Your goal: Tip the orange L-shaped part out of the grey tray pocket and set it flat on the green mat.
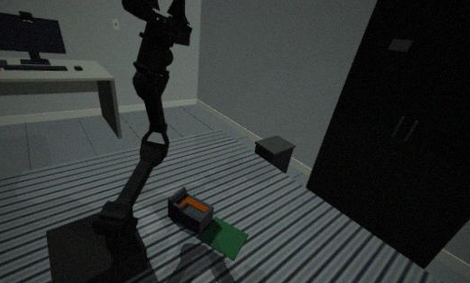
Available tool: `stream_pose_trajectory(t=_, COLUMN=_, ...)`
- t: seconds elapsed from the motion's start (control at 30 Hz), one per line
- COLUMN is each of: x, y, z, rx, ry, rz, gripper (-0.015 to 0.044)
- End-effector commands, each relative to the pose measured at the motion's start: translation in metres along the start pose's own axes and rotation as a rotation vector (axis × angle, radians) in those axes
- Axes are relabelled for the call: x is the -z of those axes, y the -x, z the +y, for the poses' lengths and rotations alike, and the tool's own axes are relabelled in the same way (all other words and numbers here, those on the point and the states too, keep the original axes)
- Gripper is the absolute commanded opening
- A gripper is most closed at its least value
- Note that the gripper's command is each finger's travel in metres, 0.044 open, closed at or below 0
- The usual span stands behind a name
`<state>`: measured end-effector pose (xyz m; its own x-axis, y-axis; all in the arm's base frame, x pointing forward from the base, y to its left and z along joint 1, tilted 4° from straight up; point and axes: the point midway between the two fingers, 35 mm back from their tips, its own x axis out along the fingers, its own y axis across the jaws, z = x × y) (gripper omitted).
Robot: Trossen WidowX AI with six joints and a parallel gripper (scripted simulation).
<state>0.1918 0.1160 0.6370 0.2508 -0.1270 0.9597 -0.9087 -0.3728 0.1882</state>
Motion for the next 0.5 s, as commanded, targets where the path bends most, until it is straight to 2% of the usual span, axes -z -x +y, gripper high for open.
stream_pose_trajectory(t=0.0, x=0.001, y=0.0, z=0.004, rx=-0.007, ry=-0.016, rz=-0.001, gripper=0.0374)
stream_pose_trajectory(t=0.13, x=0.003, y=0.001, z=0.047, rx=-0.09, ry=-0.191, rz=-0.018, gripper=0.0269)
stream_pose_trajectory(t=0.23, x=-0.001, y=0.002, z=0.098, rx=-0.193, ry=-0.431, rz=-0.036, gripper=0.019)
stream_pose_trajectory(t=0.47, x=-0.048, y=0.017, z=0.181, rx=-0.405, ry=-0.882, rz=-0.114, gripper=0.018)
